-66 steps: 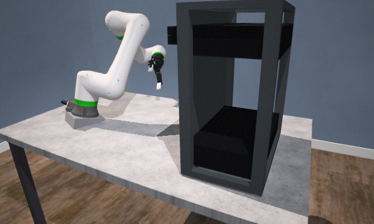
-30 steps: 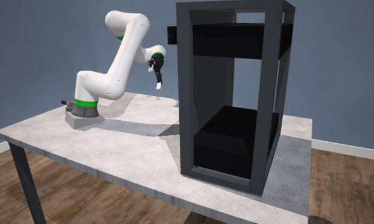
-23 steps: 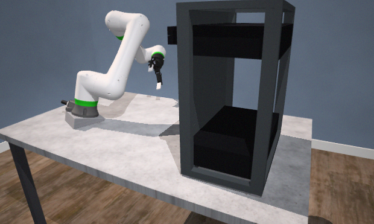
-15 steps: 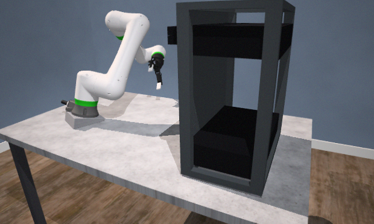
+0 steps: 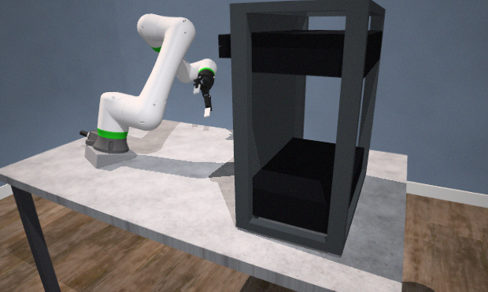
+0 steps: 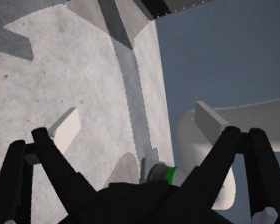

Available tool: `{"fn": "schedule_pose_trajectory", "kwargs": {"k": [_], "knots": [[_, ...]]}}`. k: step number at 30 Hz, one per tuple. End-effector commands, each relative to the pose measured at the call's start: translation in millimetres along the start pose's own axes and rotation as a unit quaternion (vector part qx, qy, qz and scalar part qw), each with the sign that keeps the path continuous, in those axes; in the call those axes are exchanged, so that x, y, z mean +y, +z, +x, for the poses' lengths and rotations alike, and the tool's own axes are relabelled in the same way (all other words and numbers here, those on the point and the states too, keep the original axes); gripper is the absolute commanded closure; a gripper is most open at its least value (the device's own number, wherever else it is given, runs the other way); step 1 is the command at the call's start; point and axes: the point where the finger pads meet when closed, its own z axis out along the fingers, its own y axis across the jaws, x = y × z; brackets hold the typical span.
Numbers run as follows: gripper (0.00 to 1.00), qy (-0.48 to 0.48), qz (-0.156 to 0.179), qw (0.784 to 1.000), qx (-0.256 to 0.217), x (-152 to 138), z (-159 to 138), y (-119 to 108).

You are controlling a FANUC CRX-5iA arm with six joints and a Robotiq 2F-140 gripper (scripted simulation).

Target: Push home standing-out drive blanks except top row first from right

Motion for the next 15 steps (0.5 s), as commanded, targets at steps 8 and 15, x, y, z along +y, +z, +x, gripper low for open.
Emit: {"fn": "schedule_pose_trajectory", "kwargs": {"k": [8,15], "knots": [[0.0,-0.002,0.001,1.0,-0.014,1,0,8],[0.0,-0.006,0.003,0.999,-0.037,2,1,20]]}}
